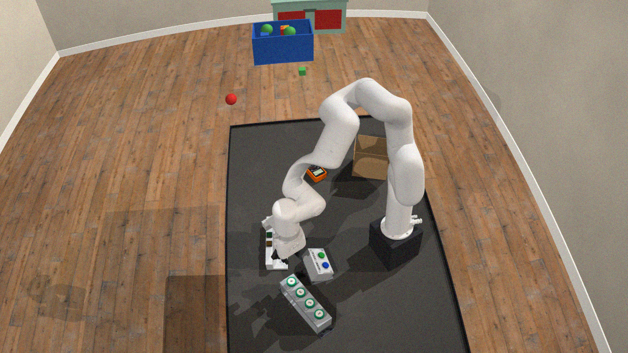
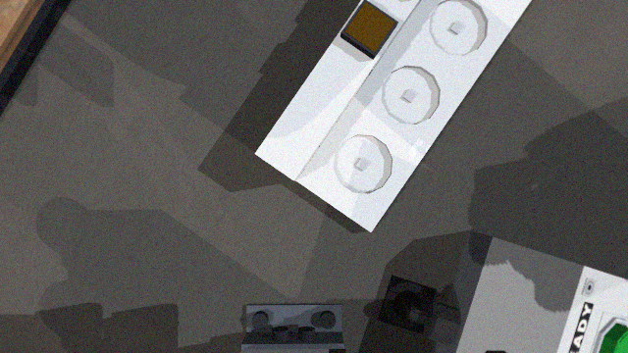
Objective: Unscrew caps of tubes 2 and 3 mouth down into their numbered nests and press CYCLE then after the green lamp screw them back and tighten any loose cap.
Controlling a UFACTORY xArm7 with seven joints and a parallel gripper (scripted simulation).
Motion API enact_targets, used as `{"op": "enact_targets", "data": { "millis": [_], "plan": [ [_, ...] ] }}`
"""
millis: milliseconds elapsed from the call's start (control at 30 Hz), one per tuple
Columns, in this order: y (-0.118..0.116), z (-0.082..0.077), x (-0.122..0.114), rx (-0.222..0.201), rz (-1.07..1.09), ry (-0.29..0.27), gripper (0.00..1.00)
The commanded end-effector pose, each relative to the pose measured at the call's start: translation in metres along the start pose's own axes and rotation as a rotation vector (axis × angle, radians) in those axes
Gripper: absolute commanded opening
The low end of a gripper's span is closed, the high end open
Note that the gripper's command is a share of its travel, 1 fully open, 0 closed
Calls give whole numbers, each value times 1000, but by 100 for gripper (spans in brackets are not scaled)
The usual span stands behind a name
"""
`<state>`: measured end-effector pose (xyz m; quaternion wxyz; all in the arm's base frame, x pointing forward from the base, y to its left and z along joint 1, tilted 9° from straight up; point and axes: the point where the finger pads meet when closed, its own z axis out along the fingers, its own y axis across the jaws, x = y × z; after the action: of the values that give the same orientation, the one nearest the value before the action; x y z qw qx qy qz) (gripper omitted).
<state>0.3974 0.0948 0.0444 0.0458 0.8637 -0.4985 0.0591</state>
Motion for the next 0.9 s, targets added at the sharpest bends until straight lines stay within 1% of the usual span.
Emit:
{"op": "enact_targets", "data": {
  "millis": [0, 100, 133, 167, 367, 400, 600, 667, 800, 867],
  "plan": [
    [-9, -1, -29, 4, 279, 1, 46],
    [-9, -1, -32, 4, 304, 1, 46],
    [-11, -1, -40, 4, 408, 1, 46],
    [-13, -1, -48, 4, 469, -1, 46],
    [-19, -1, -71, 4, 709, -4, 46],
    [-21, -1, -79, 4, 752, -3, 46],
    [-30, -1, -118, 4, 768, -1, 46],
    [-30, -1, -118, 4, 768, -1, 46],
    [-38, -1, -150, 4, 768, -1, 46],
    [-41, -1, -161, 4, 768, -1, 46]
  ]
}}
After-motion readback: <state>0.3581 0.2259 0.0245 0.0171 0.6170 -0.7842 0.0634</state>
